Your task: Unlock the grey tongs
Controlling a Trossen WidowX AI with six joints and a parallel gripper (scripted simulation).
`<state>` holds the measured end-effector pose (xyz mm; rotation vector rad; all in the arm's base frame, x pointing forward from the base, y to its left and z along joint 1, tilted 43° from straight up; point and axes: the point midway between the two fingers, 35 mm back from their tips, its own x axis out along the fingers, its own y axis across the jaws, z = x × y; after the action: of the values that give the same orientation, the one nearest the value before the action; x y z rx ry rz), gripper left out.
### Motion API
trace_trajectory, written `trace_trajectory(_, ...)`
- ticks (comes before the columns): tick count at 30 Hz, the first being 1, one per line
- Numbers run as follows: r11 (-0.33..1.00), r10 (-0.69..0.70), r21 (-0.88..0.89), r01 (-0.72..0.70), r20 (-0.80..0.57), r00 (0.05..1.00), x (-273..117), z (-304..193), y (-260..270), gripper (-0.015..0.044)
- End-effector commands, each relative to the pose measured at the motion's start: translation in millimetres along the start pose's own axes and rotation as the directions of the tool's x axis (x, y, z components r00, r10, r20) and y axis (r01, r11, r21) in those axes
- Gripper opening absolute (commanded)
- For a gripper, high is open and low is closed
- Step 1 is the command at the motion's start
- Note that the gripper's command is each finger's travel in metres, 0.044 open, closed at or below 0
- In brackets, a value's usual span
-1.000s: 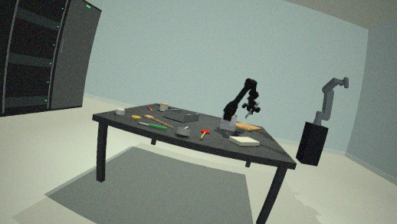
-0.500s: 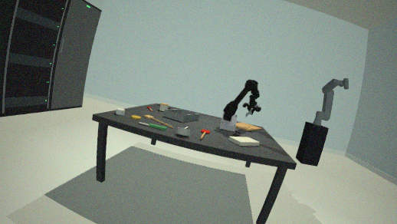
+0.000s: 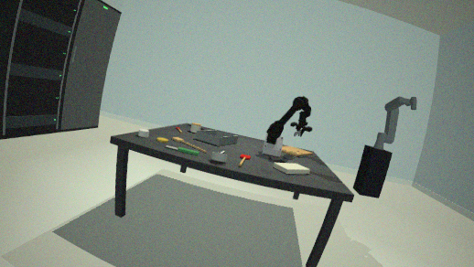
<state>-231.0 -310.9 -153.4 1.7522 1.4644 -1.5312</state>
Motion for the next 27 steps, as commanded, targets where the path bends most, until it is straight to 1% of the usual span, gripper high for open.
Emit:
trace_trajectory(1,1.000,-0.009,0.010,0.009,-0.025,1.000,-6,3,-2,-0.0150)
trace_trajectory(21,0.999,-0.041,0.010,0.045,-0.248,0.968,-23,-11,-8,-0.0150)
trace_trajectory(27,0.999,-0.045,0.009,0.049,-0.264,0.964,-24,-12,-8,-0.0150)
